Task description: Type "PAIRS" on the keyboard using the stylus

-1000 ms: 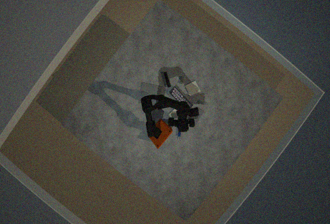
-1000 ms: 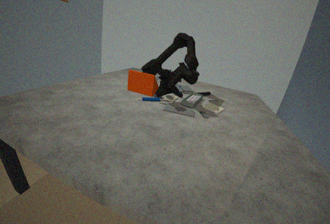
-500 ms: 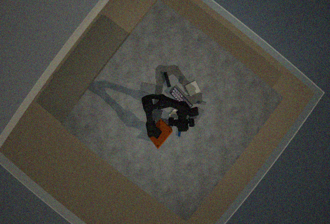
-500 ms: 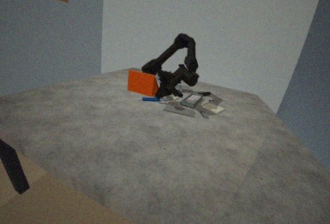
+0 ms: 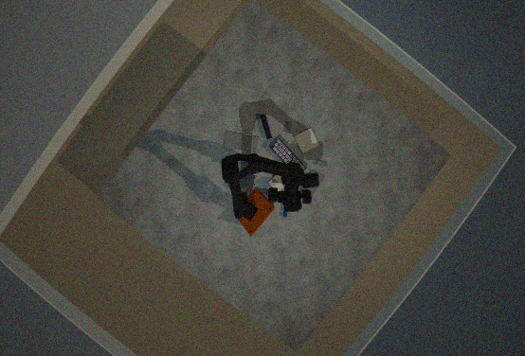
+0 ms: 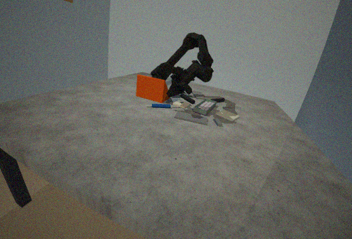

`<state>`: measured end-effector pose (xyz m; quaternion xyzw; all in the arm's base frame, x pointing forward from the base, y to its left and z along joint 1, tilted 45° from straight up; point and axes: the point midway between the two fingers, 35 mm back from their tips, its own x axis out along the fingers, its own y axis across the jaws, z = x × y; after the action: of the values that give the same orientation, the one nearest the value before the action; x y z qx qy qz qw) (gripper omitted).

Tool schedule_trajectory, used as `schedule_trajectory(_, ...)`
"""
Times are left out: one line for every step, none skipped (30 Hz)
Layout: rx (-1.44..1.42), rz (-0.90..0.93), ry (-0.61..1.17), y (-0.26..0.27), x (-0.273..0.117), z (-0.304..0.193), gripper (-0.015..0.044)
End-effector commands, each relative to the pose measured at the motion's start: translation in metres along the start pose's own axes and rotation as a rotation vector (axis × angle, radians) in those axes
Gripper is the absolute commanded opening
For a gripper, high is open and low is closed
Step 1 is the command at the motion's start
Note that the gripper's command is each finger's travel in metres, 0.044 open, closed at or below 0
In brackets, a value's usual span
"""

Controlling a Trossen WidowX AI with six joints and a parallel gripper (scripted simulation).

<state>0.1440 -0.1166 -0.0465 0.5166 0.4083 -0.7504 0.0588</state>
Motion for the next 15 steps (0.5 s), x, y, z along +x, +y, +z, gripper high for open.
schedule_trajectory(-0.005, 0.001, -0.004, -0.0006, -0.0020, 0.0015, 0.0150)
schedule_trajectory(-0.005, 0.001, -0.004, -0.0006, -0.0013, 0.0009, 0.0150)
schedule_trajectory(-0.005, 0.001, -0.004, -0.0006, -0.0005, 0.0003, 0.0150)
schedule_trajectory(-0.005, 0.001, -0.004, -0.0006, 0.0005, -0.0006, 0.0150)
schedule_trajectory(-0.005, 0.001, -0.004, -0.0006, 0.0015, -0.0014, 0.0150)
schedule_trajectory(-0.005, 0.001, -0.004, -0.0007, 0.0024, -0.0022, 0.0150)
schedule_trajectory(-0.005, 0.000, -0.004, -0.0007, 0.0031, -0.0027, 0.0150)
schedule_trajectory(-0.005, 0.000, -0.004, -0.0007, 0.0035, -0.0031, 0.0150)
schedule_trajectory(-0.005, 0.000, -0.004, -0.0007, 0.0039, -0.0035, 0.0150)
schedule_trajectory(-0.005, 0.000, -0.004, -0.0007, 0.0045, -0.0039, 0.0150)
schedule_trajectory(-0.005, 0.000, -0.004, -0.0007, 0.0052, -0.0045, 0.0150)
schedule_trajectory(-0.005, 0.000, -0.004, -0.0007, 0.0058, -0.0050, 0.0150)
schedule_trajectory(-0.005, 0.000, -0.004, -0.0007, 0.0060, -0.0052, 0.0150)
schedule_trajectory(-0.005, 0.000, -0.004, -0.0007, 0.0063, -0.0055, 0.0150)
schedule_trajectory(-0.005, 0.000, -0.004, -0.0008, 0.0068, -0.0059, 0.0150)
